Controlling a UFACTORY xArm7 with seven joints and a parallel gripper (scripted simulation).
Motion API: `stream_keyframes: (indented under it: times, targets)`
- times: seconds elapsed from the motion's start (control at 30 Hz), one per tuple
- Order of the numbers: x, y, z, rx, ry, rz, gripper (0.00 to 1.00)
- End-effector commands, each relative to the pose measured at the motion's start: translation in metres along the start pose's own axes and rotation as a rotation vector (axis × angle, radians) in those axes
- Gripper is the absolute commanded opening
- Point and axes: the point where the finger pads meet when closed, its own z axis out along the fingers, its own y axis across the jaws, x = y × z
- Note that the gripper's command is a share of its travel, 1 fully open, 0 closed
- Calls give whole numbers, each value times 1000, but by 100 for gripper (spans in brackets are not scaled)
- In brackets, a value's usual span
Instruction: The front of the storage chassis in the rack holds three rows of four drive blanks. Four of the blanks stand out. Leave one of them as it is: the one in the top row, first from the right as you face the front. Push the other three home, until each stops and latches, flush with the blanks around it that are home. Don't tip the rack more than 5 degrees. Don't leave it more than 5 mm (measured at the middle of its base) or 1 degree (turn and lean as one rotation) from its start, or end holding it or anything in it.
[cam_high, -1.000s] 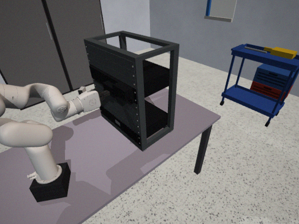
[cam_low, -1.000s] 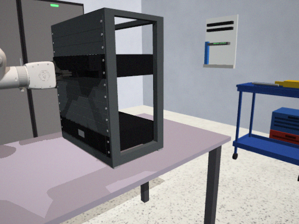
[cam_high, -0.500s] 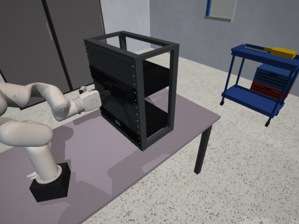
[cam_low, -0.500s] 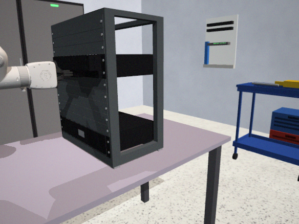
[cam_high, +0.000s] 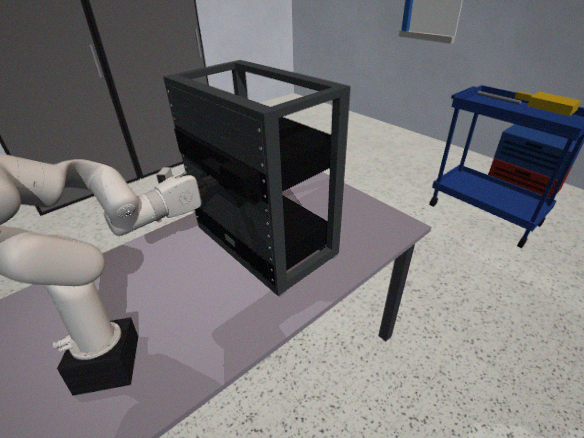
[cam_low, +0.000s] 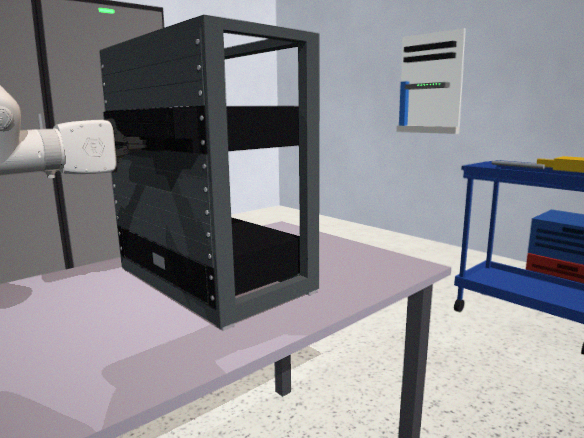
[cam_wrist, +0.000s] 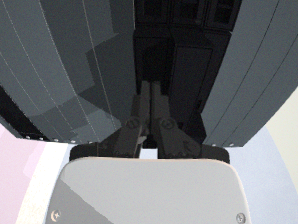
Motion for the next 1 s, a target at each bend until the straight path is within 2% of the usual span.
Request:
stream_keyframes:
  times: [0.0, 0.23, 0.97]
  targets:
    - [0, 2, 1, -3, 0, 0, 0]
    - [0, 1, 10, -3, 0, 0, 0]
    - [0, 1, 14, -3, 0, 0, 0]
